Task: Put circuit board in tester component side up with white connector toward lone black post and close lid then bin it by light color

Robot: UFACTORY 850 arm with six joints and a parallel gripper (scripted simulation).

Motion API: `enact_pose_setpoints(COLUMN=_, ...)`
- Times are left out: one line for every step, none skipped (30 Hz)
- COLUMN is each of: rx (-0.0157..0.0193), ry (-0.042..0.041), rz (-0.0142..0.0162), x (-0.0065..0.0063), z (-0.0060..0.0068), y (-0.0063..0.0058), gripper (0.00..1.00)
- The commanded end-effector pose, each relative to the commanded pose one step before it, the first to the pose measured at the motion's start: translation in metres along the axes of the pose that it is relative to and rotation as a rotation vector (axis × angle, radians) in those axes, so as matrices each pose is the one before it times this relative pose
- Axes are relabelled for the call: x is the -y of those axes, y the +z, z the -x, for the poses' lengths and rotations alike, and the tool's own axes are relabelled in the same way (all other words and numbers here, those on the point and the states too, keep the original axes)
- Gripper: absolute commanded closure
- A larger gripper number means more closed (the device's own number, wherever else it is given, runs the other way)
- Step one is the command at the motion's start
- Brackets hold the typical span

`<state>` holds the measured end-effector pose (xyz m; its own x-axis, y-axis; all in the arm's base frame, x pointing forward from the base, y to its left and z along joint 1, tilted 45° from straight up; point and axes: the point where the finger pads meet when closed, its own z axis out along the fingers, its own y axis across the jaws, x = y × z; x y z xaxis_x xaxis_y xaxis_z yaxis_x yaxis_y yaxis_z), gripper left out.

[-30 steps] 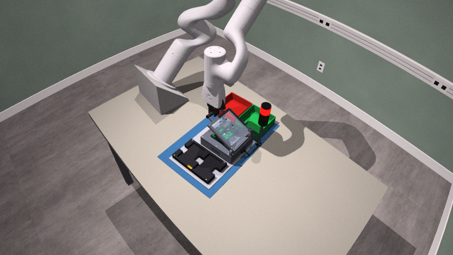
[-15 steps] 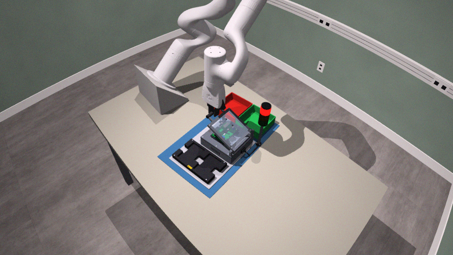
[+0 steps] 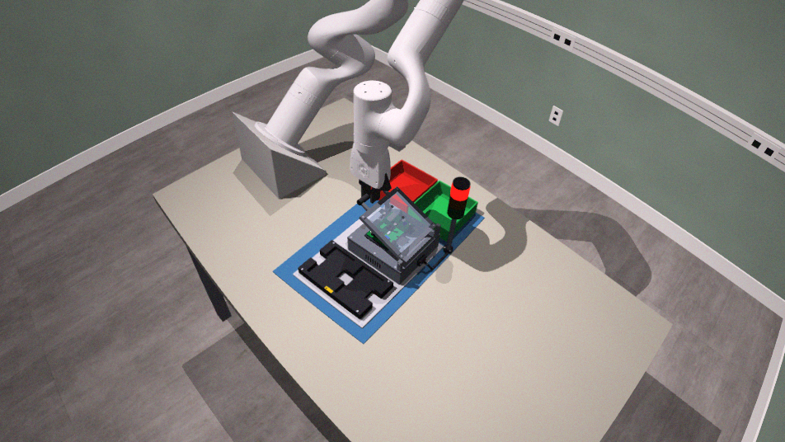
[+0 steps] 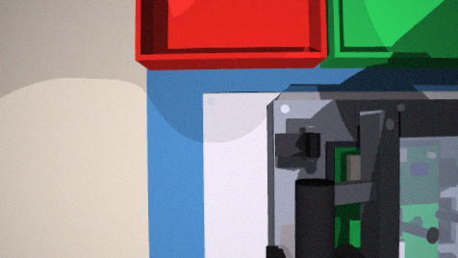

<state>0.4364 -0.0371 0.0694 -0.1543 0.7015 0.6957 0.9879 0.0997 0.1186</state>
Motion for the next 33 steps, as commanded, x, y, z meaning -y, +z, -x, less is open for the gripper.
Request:
enact_pose_setpoints(rx=0.00096, ry=-0.00058, rz=0.00140, x=-0.00064, z=0.00028, y=-0.00033, gripper=0.72)
enact_pose_setpoints(rx=0.00000, ry=0.00000, rz=0.00000, x=0.00000, z=0.00000, y=0.00011, gripper=0.72)
enact_pose_setpoints(rx=0.00000, ry=0.00000, rz=0.00000, x=0.00000, z=0.00000, y=0.00007, gripper=0.72)
enact_pose_setpoints(rx=0.00000, ry=0.00000, rz=0.00000, x=0.00000, z=0.00000, y=0.00004, gripper=0.72)
enact_pose_setpoints(rx=0.00000, ry=0.00000, rz=0.00000, x=0.00000, z=0.00000, y=0.00002, gripper=0.72)
enact_pose_setpoints(rx=0.00000, ry=0.00000, rz=0.00000, x=0.00000, z=0.00000, y=0.00000, gripper=0.72)
enact_pose_setpoints(rx=0.00000, ry=0.00000, rz=0.00000, x=0.00000, z=0.00000, y=0.00000, gripper=0.72)
enact_pose_setpoints(rx=0.00000, ry=0.00000, rz=0.00000, x=0.00000, z=0.00000, y=0.00000, gripper=0.72)
enact_pose_setpoints(rx=0.00000, ry=0.00000, rz=0.00000, x=0.00000, z=0.00000, y=0.00000, gripper=0.72)
enact_pose_setpoints(rx=0.00000, ry=0.00000, rz=0.00000, x=0.00000, z=0.00000, y=0.00000, gripper=0.72)
enact_pose_setpoints(rx=0.00000, ry=0.00000, rz=0.00000, x=0.00000, z=0.00000, y=0.00000, gripper=0.72)
enact_pose_setpoints(rx=0.00000, ry=0.00000, rz=0.00000, x=0.00000, z=0.00000, y=0.00000, gripper=1.00)
enact_pose_setpoints(rx=0.00000, ry=0.00000, rz=0.00000, x=0.00000, z=0.00000, y=0.00000, gripper=1.00)
enact_pose_setpoints(rx=0.00000, ry=0.00000, rz=0.00000, x=0.00000, z=0.00000, y=0.00000, gripper=1.00)
enact_pose_setpoints(rx=0.00000, ry=0.00000, rz=0.00000, x=0.00000, z=0.00000, y=0.00000, gripper=1.00)
enact_pose_setpoints(rx=0.00000, ry=0.00000, rz=0.00000, x=0.00000, z=0.00000, y=0.00000, gripper=1.00)
enact_pose_setpoints(rx=0.00000, ry=0.00000, rz=0.00000, x=0.00000, z=0.00000, y=0.00000, gripper=1.00)
enact_pose_setpoints(rx=0.00000, ry=0.00000, rz=0.00000, x=0.00000, z=0.00000, y=0.00000, gripper=1.00)
enact_pose_setpoints(rx=0.00000, ry=0.00000, rz=0.00000, x=0.00000, z=0.00000, y=0.00000, gripper=1.00)
enact_pose_setpoints(rx=0.00000, ry=0.00000, rz=0.00000, x=0.00000, z=0.00000, y=0.00000, gripper=1.00)
enact_pose_setpoints(rx=0.00000, ry=0.00000, rz=0.00000, x=0.00000, z=0.00000, y=0.00000, gripper=1.00)
enact_pose_setpoints(rx=0.00000, ry=0.00000, rz=0.00000, x=0.00000, z=0.00000, y=0.00000, gripper=1.00)
enact_pose_setpoints(rx=0.00000, ry=0.00000, rz=0.00000, x=0.00000, z=0.00000, y=0.00000, gripper=1.00)
enact_pose_setpoints(rx=0.00000, ry=0.00000, rz=0.00000, x=0.00000, z=0.00000, y=0.00000, gripper=1.00)
enact_pose_setpoints(rx=0.00000, ry=0.00000, rz=0.00000, x=0.00000, z=0.00000, y=0.00000, gripper=1.00)
enact_pose_setpoints(rx=0.00000, ry=0.00000, rz=0.00000, x=0.00000, z=0.00000, y=0.00000, gripper=1.00)
enact_pose_setpoints(rx=0.00000, ry=0.00000, rz=0.00000, x=0.00000, z=0.00000, y=0.00000, gripper=1.00)
enact_pose_setpoints(rx=0.00000, ry=0.00000, rz=0.00000, x=0.00000, z=0.00000, y=0.00000, gripper=1.00)
enact_pose_setpoints(rx=0.00000, ry=0.00000, rz=0.00000, x=0.00000, z=0.00000, y=0.00000, gripper=1.00)
enact_pose_setpoints(rx=0.00000, ry=0.00000, rz=0.00000, x=0.00000, z=0.00000, y=0.00000, gripper=1.00)
enact_pose_setpoints(rx=0.00000, ry=0.00000, rz=0.00000, x=0.00000, z=0.00000, y=0.00000, gripper=1.00)
enact_pose_setpoints(rx=0.00000, ry=0.00000, rz=0.00000, x=0.00000, z=0.00000, y=0.00000, gripper=1.00)
enact_pose_setpoints(rx=0.00000, ry=0.00000, rz=0.00000, x=0.00000, z=0.00000, y=0.00000, gripper=1.00)
